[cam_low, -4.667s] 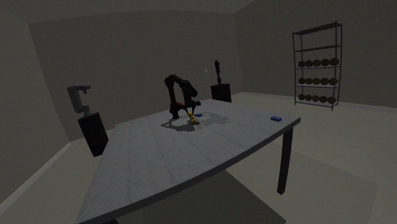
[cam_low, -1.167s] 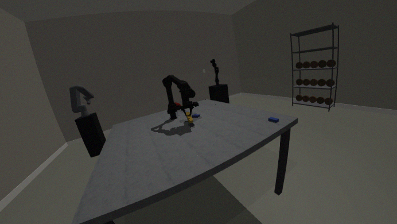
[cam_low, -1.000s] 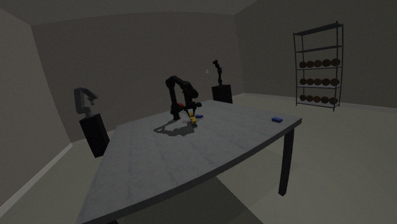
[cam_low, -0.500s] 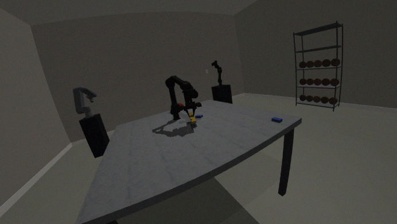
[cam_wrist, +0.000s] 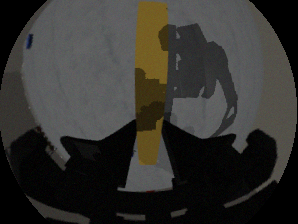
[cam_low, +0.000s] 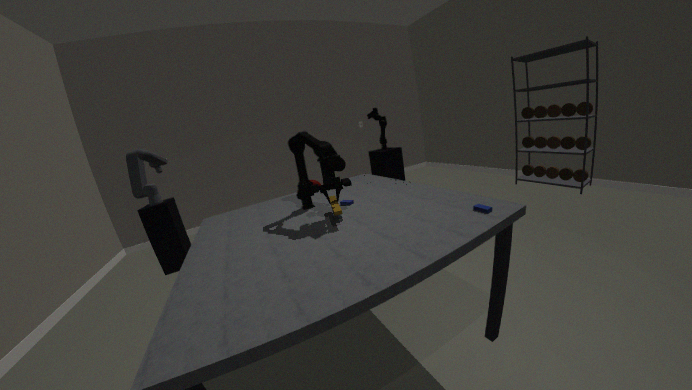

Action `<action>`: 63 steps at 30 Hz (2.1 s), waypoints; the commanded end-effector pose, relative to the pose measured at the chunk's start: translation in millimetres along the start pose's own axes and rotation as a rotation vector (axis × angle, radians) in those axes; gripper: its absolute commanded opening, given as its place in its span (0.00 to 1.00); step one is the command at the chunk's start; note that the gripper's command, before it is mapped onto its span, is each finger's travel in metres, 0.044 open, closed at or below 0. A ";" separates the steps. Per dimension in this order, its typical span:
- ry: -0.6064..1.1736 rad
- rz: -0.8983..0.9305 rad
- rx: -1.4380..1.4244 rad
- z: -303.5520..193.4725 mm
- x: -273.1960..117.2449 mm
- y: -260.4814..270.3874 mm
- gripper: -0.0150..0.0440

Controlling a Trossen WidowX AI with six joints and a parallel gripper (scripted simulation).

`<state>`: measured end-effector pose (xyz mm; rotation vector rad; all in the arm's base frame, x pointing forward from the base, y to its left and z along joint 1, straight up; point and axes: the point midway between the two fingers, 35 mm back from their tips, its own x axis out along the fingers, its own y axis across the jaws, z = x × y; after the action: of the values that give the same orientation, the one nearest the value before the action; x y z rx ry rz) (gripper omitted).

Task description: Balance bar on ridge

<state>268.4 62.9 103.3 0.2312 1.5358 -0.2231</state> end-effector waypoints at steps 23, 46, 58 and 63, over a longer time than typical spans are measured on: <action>0.000 0.000 0.000 0.0 0.0 0.0 0.54; 0.000 0.000 0.000 0.0 0.0 0.0 0.55; 0.000 0.000 0.000 0.0 0.0 0.0 0.57; 0.000 0.000 0.000 0.0 0.0 0.0 0.75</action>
<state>268.5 62.9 103.3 0.2316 1.5358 -0.2229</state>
